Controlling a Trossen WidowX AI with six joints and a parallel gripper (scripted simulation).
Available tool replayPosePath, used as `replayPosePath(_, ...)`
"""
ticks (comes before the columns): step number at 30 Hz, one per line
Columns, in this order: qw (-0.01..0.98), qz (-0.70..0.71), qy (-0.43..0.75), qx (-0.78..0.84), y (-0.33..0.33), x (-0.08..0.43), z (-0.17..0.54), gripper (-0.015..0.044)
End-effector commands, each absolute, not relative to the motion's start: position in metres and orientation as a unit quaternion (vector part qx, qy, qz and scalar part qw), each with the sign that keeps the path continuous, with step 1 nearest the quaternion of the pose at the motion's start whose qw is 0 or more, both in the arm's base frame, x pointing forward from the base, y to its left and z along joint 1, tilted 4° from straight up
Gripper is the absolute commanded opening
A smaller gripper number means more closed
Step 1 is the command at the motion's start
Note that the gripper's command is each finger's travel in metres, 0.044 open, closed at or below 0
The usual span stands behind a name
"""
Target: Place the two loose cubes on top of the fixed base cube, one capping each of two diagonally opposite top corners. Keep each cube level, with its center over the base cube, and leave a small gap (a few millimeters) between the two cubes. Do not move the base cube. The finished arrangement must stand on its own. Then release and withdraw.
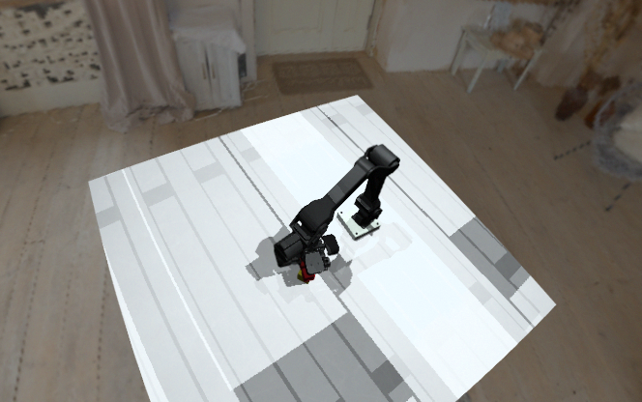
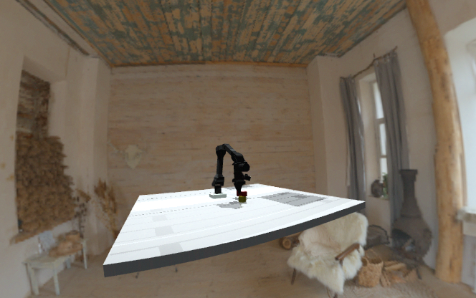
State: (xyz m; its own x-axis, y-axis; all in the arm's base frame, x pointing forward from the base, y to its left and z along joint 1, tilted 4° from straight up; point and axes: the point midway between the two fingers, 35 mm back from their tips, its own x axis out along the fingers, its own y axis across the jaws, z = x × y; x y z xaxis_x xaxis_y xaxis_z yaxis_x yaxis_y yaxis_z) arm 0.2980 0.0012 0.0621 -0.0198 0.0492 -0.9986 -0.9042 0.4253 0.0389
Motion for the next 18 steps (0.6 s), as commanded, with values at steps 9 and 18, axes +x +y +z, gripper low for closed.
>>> replayPosePath(9, 0.603, 0.396, 0.595, -0.355, 0.0020, 0.2974, 0.0593, 0.0105)
replayPosePath(18, 0.603, 0.396, 0.595, -0.355, 0.0020, 0.2974, 0.0593, 0.0105)
